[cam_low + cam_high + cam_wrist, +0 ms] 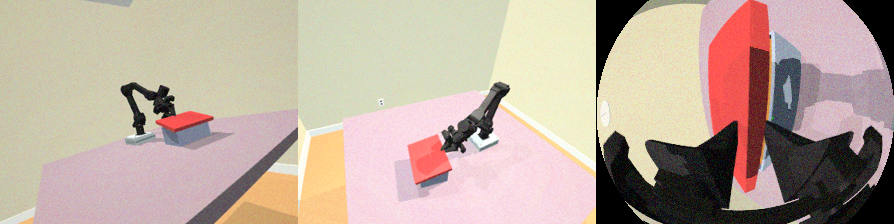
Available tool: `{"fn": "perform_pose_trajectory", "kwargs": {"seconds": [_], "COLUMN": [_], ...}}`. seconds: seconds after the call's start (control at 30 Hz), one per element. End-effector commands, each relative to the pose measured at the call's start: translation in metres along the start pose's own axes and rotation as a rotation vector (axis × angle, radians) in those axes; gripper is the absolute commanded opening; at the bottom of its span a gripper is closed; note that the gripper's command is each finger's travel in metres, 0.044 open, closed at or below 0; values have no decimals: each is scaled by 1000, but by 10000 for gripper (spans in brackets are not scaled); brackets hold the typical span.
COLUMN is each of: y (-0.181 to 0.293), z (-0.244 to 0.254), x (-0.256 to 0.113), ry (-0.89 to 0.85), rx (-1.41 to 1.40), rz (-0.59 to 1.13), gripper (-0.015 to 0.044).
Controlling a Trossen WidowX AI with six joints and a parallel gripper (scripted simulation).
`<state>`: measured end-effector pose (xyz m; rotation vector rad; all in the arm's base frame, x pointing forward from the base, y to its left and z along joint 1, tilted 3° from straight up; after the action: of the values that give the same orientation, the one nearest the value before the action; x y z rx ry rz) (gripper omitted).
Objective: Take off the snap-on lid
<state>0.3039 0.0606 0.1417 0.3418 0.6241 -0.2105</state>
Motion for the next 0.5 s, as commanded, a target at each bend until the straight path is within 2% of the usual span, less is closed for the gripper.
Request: {"fn": "perform_pose_trajectory", "kwargs": {"seconds": [0.0, 0.47], "y": [3, 7], "z": [8, 26], "x": [-4, -10], "ry": [-5, -6], "rx": [-3, -3], "rz": [6, 6], "gripper": [0, 0]}}
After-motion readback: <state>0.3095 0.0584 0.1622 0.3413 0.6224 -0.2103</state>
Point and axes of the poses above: the point midway between the two fingers, 35 mm back from their tips, its own x axis out along the fingers, its own z axis across the jaws, y = z × x, the point moved 3 cm from there along -x, back along the fingers, and after that the axes turned 14 degrees about x, right-handed, at the moved point
